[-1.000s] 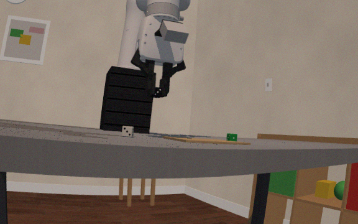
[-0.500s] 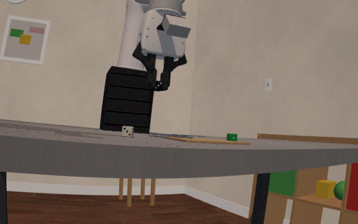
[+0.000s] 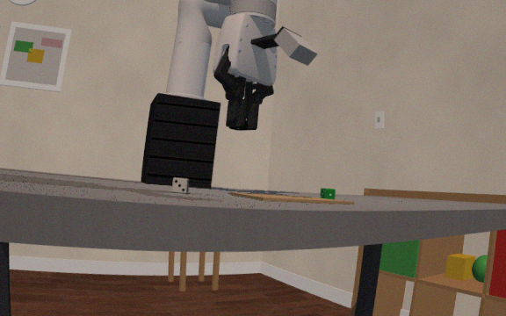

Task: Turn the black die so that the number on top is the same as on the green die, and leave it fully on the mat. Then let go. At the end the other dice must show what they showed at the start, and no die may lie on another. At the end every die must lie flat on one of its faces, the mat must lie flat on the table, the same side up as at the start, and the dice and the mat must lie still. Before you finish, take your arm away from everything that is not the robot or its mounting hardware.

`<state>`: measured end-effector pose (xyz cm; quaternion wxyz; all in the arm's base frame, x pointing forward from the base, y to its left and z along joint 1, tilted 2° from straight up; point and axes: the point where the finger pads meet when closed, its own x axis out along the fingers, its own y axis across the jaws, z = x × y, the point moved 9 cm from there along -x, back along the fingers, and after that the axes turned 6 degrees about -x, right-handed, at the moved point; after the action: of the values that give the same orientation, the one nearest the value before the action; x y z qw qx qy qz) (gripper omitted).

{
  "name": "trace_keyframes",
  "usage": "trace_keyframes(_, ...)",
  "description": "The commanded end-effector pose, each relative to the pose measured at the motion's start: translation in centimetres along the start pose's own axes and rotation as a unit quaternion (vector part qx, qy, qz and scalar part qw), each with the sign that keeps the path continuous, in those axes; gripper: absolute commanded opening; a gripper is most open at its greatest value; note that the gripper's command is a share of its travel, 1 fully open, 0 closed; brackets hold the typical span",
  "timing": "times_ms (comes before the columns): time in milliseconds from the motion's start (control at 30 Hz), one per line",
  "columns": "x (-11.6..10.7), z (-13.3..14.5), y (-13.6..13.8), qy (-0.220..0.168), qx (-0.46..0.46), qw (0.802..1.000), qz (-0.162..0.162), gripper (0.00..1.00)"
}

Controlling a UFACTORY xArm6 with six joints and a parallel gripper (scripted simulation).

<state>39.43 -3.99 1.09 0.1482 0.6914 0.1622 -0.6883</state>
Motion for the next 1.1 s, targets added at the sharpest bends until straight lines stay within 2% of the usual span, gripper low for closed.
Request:
trace_keyframes(0,-0.1,-1.0,-0.5,0.006,-0.087,0.996,-0.005,0.15)
trace_keyframes(133,0.0,-1.6,-1.0,0.007,-0.142,0.99,-0.005,0.15)
trace_keyframes(300,0.0,-2.7,-1.8,0.007,-0.237,0.972,-0.004,0.15)
trace_keyframes(400,0.0,-2.7,-1.9,0.007,-0.243,0.97,-0.004,0.15)
trace_keyframes(433,0.0,-3.3,-2.3,0.007,-0.292,0.956,-0.003,0.15)
trace_keyframes(667,0.1,-4.3,-3.3,0.007,-0.385,0.923,-0.002,0.15)
trace_keyframes(700,0.1,-4.6,-3.5,0.007,-0.411,0.912,-0.002,0.15)
trace_keyframes(833,0.1,-5.2,-4.1,0.007,-0.463,0.886,-0.002,0.15)
trace_keyframes(867,0.1,-5.4,-4.4,0.007,-0.487,0.873,-0.001,0.15)
trace_keyframes(967,0.1,-5.5,-4.5,0.007,-0.496,0.868,-0.001,0.15)
trace_keyframes(1033,0.1,-6.1,-5.1,0.007,-0.547,0.837,-0.001,0.15)
trace_keyframes(1067,0.1,-6.1,-5.1,0.007,-0.548,0.837,-0.001,0.15)
